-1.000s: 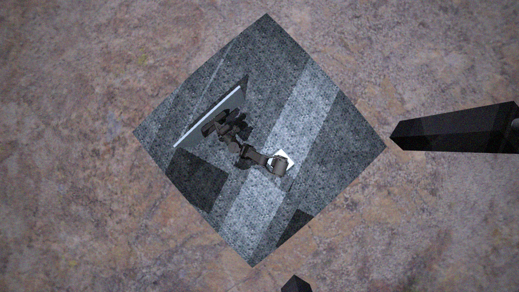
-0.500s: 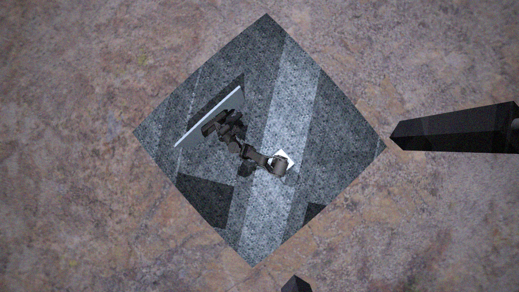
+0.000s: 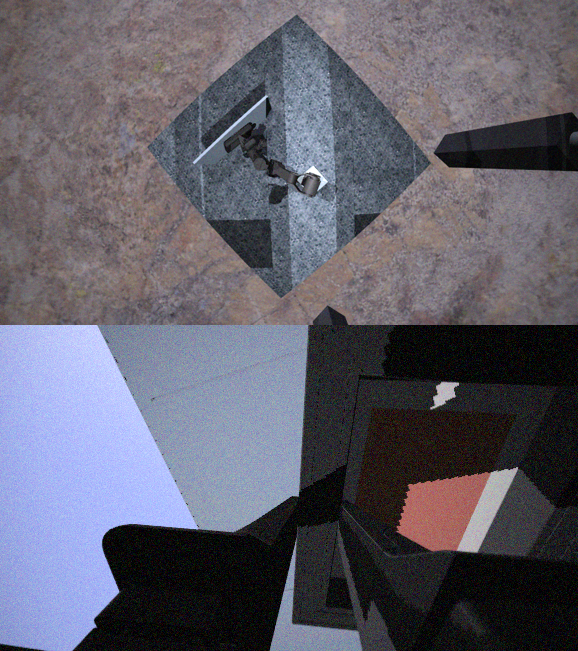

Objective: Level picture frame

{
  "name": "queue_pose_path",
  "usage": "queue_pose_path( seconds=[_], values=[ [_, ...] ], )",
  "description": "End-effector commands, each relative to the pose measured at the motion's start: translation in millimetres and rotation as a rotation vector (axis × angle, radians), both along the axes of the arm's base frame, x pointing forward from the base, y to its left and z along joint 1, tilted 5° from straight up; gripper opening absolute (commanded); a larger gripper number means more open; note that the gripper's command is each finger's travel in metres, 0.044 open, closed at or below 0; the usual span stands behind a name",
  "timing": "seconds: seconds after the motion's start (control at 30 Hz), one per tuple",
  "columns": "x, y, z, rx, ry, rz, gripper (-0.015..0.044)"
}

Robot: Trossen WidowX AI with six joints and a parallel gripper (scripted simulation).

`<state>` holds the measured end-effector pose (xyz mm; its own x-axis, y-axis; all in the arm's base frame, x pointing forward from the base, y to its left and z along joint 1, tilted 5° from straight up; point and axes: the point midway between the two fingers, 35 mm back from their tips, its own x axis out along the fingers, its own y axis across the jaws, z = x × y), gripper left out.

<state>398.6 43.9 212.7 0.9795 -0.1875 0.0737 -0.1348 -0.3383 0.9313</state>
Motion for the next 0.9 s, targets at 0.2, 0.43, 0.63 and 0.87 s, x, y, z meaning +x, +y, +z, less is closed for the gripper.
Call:
queue_pose_path(
  seconds=[0.2,0.43,0.63,0.87],
  values=[
    [0.3,0.9,-0.2,0.006,-0.01,-0.004,0.0],
    [0.6,1.9,-2.3,0.006,-0.01,-0.004,0.0],
    [0.9,2.6,-3.6,0.005,-0.01,-0.003,0.0],
    [0.9,2.5,-2.8,0.004,-0.009,-0.001,0.0]
  ],
)
